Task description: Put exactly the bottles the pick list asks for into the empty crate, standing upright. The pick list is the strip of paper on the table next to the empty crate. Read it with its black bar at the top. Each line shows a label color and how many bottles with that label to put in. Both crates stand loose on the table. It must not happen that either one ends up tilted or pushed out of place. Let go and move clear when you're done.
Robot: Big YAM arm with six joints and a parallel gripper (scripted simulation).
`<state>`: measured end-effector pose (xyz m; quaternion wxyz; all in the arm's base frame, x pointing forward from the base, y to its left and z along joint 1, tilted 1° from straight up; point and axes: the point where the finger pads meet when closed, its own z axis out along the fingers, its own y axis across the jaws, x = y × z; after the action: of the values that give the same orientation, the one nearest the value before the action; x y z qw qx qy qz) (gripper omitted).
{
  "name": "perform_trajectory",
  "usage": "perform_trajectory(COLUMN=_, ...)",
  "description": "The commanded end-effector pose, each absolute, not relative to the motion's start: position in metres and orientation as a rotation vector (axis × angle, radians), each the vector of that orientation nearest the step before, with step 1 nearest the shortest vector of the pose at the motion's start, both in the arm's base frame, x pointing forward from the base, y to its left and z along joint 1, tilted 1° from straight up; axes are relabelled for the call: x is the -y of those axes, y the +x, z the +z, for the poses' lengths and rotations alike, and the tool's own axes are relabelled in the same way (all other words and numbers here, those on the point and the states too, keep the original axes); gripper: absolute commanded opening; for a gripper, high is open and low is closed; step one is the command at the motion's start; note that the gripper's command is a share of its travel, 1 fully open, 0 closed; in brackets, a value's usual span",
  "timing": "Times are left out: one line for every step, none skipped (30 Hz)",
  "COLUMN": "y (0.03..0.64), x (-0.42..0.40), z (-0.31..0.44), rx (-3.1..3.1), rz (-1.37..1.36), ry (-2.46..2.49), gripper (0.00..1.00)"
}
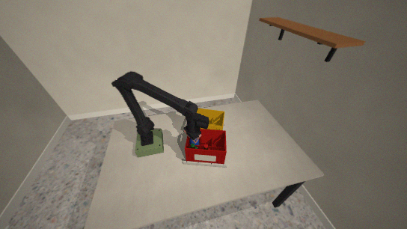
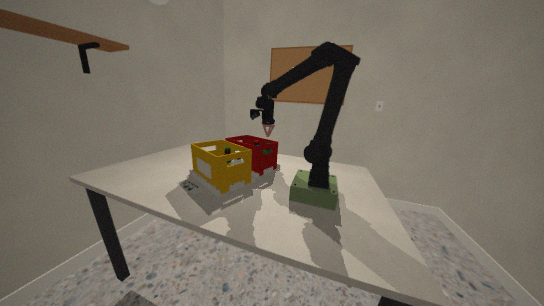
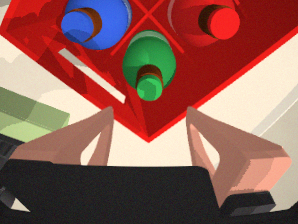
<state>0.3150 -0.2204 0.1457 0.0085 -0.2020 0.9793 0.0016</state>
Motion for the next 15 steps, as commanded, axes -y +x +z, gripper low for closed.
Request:
perform_trajectory(y=0.314, x=0.222, z=0.136, rx=-3.059, rz=0.010, ry=-0.638, gripper=0.61)
perform_trajectory(y=0.314, x=0.222, z=0.137, rx=-3.056, rz=0.004, ry=-0.637, gripper=0.61)
perform_trajectory(y=0.314, x=0.222, z=0.136, rx=-3.055, rz=0.001, ry=-0.637, gripper=0.61)
perform_trajectory(y=0.314, x=0.222, z=0.136, rx=-3.055, rz=0.001, ry=-0.637, gripper=0.61)
perform_trajectory(y=0.314, x=0.222, z=0.136, rx=-3.055, rz=0.001, ry=-0.637, gripper=0.61)
perform_trajectory(y=0.314, x=0.222, z=0.135, rx=-3.054, rz=0.001, ry=-0.637, gripper=0.61)
perform_trajectory(y=0.314, x=0.222, z=0.131, rx=-3.059, rz=0.009, ry=-0.638, gripper=0.61)
perform_trajectory(y=0.314, x=0.222, z=0.128, rx=-3.063, rz=0.016, ry=-0.638, gripper=0.61)
perform_trajectory(y=0.314, x=0.222, z=0.127, rx=-3.063, rz=0.016, ry=-0.638, gripper=0.61)
perform_trajectory(y=0.314, x=0.221, z=0.125, rx=-3.063, rz=0.016, ry=-0.638, gripper=0.61)
perform_trajectory(y=0.314, x=0.221, z=0.126, rx=-3.060, rz=0.010, ry=-0.638, gripper=0.61)
perform_trajectory(y=0.314, x=0.221, z=0.126, rx=-3.056, rz=0.004, ry=-0.637, gripper=0.61)
perform_trajectory(y=0.314, x=0.221, z=0.126, rx=-3.054, rz=0.001, ry=-0.637, gripper=0.61)
perform_trajectory(y=0.314, x=0.221, z=0.124, rx=-3.056, rz=0.003, ry=-0.637, gripper=0.61)
perform_trajectory(y=0.314, x=0.221, z=0.121, rx=-3.059, rz=0.009, ry=-0.638, gripper=0.61)
